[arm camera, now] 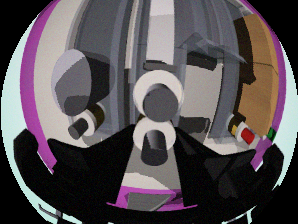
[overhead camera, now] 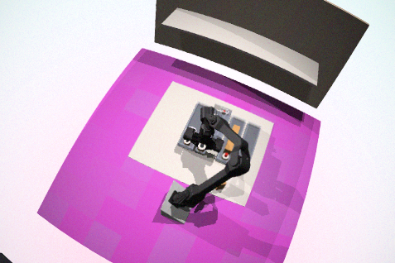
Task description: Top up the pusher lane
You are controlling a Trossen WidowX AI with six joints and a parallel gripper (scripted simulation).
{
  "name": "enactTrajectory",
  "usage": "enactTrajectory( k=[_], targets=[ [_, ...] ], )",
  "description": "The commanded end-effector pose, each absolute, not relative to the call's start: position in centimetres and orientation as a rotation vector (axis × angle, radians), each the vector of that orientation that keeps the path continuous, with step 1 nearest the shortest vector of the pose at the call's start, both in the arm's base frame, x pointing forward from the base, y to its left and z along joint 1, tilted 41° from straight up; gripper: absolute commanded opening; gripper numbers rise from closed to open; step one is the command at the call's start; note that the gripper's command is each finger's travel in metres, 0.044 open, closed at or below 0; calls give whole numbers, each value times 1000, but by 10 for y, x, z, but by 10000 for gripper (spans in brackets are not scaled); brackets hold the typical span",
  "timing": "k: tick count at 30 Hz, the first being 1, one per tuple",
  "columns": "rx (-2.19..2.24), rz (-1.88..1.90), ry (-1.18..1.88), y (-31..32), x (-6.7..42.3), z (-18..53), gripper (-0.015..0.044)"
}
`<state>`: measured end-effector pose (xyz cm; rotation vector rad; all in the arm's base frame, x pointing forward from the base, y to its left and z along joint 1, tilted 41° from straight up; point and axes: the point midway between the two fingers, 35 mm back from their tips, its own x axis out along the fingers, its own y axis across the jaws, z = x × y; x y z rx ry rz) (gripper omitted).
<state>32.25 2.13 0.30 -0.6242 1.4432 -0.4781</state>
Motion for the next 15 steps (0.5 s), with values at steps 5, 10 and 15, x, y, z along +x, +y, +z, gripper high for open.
enactTrajectory(
  k=[5,10,15],
  targets=[
    [-623,-482,1439,21,322,3,0],
    [-623,-482,1439,21,322,3,53],
    [-623,-482,1439,21,322,3,184]
  ],
)
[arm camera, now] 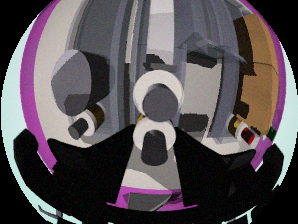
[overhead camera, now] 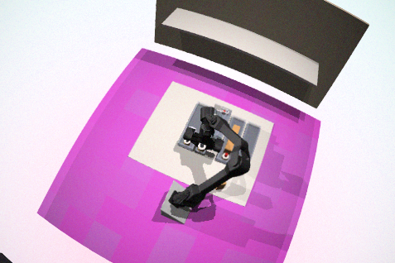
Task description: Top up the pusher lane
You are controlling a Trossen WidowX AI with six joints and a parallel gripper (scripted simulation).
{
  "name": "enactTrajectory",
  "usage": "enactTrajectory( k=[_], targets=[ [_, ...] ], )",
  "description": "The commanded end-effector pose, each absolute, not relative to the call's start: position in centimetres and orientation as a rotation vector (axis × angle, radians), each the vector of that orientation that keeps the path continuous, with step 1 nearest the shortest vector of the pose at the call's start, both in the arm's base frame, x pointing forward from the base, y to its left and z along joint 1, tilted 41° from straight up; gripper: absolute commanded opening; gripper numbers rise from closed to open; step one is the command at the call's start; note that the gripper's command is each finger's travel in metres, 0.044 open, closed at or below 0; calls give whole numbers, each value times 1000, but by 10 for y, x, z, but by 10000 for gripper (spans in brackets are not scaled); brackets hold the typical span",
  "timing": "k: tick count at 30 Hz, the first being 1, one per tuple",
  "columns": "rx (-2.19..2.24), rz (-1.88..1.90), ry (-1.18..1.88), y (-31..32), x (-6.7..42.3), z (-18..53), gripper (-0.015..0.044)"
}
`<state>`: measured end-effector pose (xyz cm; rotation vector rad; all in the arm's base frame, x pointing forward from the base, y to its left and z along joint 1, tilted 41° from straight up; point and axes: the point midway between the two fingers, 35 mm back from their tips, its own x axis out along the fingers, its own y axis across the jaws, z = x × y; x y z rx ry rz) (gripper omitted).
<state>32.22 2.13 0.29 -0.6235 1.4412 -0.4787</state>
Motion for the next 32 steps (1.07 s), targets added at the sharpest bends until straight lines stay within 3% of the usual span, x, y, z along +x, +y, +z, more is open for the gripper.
enactTrajectory(
  k=[1,4,19,32],
  targets=[
    [-623,-482,1439,21,322,3,210],
    [-623,-482,1439,21,322,3,275],
    [-622,-482,1439,35,319,18,275],
    [-622,-480,1442,33,278,17,275]
  ],
)
